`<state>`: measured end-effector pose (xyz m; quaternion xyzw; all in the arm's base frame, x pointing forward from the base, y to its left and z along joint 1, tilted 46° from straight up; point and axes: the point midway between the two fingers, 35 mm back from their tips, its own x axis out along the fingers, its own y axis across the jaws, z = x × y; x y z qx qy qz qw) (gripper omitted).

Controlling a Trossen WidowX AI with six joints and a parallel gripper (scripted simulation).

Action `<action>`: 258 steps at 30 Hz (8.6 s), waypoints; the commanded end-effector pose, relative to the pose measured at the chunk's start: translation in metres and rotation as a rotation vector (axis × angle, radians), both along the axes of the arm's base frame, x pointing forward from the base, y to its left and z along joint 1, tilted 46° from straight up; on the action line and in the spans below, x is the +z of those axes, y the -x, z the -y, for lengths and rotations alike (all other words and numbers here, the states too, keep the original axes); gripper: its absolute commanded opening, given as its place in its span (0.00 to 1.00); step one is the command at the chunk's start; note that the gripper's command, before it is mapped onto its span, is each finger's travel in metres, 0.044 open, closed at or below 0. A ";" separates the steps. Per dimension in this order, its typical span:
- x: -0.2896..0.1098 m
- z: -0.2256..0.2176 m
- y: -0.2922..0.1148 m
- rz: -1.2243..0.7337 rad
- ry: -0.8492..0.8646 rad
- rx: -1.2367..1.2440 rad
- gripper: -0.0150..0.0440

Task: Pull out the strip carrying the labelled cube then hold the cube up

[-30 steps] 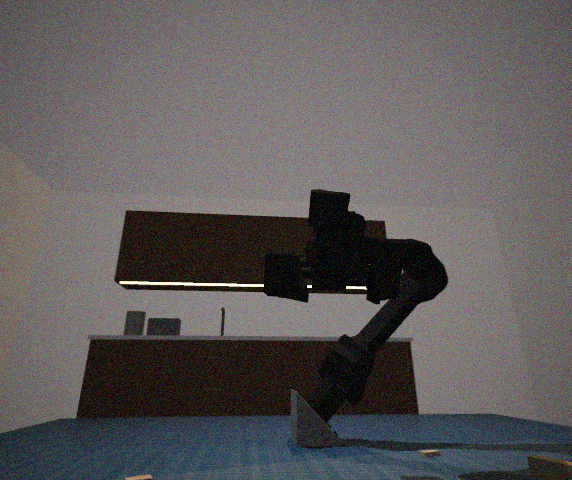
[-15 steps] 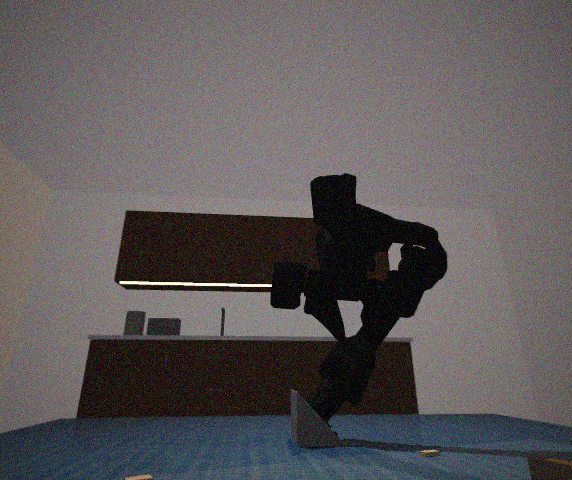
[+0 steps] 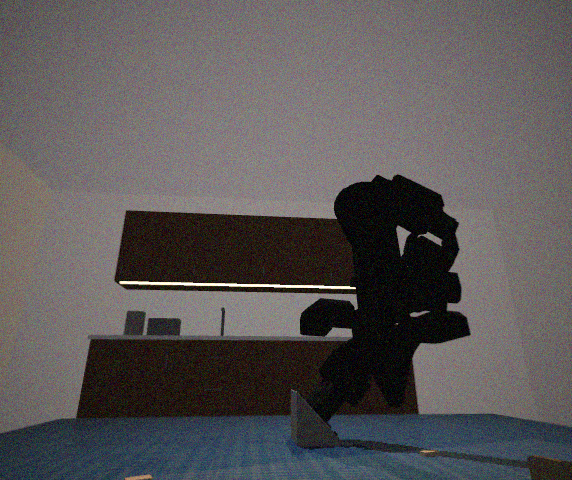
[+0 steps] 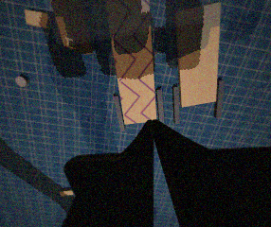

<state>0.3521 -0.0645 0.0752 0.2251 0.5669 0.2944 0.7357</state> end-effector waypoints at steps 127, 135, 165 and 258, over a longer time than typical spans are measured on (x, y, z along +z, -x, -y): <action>-0.064 -0.059 0.040 -0.042 -0.005 0.112 0.25; -0.068 -0.057 0.052 -0.043 -0.005 0.112 0.25; -0.079 -0.052 0.095 -0.045 -0.005 0.112 0.25; -0.098 -0.041 0.171 -0.049 -0.003 0.112 0.25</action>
